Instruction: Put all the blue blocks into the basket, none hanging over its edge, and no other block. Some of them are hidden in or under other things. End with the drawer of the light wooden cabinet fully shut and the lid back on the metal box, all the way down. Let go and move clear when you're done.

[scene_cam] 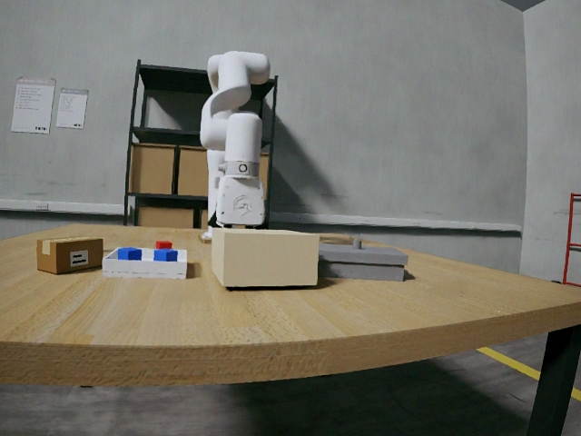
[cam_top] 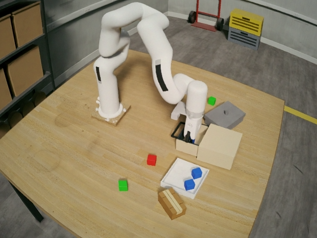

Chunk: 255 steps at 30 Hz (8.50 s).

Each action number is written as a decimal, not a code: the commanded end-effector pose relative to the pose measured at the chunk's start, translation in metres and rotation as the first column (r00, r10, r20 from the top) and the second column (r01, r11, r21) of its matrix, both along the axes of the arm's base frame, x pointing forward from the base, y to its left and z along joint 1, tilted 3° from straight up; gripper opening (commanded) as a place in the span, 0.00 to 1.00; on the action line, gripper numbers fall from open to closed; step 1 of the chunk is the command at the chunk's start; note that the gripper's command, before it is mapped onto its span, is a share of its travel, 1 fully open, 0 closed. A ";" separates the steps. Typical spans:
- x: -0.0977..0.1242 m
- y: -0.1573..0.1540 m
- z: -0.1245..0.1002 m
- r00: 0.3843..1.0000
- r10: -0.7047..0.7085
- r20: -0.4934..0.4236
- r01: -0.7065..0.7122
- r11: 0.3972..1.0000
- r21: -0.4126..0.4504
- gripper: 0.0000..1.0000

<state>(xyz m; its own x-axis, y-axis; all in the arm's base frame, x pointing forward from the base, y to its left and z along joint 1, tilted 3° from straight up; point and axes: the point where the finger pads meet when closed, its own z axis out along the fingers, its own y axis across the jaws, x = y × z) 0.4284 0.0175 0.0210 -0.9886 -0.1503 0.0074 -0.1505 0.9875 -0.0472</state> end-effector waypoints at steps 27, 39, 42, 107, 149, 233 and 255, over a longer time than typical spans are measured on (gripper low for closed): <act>0.003 0.001 0.002 1.000 0.001 0.007 -0.001 1.000 0.000 0.00; 0.003 0.001 0.011 1.000 0.001 0.007 -0.001 1.000 0.000 0.00; 0.003 0.001 0.013 1.000 0.001 0.007 -0.001 1.000 0.000 0.00; 0.008 -0.007 0.153 0.965 -0.262 0.019 0.262 0.965 0.004 0.00; 0.042 -0.139 0.159 -0.580 -0.814 0.009 0.812 -0.578 0.085 0.00; 0.043 -0.142 0.087 -0.762 -0.647 0.026 0.647 -0.758 0.088 0.00; 0.044 -0.144 0.041 -0.762 -0.647 0.026 0.647 -0.758 0.088 0.00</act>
<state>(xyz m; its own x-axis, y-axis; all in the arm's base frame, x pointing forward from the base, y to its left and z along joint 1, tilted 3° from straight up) 0.4701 -0.1255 0.0684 0.6555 0.7544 -0.0334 0.7552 -0.6547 0.0318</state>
